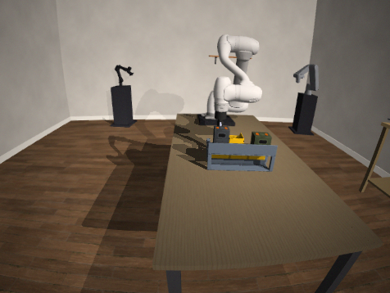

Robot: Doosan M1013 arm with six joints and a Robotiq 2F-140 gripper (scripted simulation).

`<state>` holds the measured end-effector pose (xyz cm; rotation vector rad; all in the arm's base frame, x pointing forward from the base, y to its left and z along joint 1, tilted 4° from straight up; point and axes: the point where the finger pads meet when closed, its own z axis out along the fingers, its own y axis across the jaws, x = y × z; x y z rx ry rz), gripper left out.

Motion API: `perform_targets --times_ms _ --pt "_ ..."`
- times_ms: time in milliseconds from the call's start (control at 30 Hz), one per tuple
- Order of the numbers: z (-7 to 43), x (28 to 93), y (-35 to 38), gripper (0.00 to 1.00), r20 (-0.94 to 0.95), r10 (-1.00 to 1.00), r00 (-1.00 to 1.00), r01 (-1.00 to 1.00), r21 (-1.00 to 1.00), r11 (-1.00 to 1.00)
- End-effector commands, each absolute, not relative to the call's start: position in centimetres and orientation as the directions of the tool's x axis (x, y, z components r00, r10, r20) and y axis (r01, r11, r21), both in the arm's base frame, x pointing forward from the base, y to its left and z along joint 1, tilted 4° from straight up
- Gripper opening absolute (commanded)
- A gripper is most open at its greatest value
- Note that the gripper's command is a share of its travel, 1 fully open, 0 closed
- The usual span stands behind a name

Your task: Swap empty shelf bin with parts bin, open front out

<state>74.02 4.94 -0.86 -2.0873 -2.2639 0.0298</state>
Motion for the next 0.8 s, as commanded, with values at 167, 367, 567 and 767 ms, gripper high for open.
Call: perform_targets --times_ms 167,367,567,767 --pt "-0.8 74.0 4.9 0.10 0.033 0.996 -0.080 0.995 -0.056 0.082" --pt "-0.6 74.0 4.9 0.10 0.033 0.996 -0.080 0.995 -0.056 0.082" --pt "-0.3 74.0 4.9 0.10 0.033 0.996 -0.080 0.995 -0.056 0.082" --pt "0.4 74.1 4.9 0.10 0.033 0.996 -0.080 0.995 -0.056 0.082"
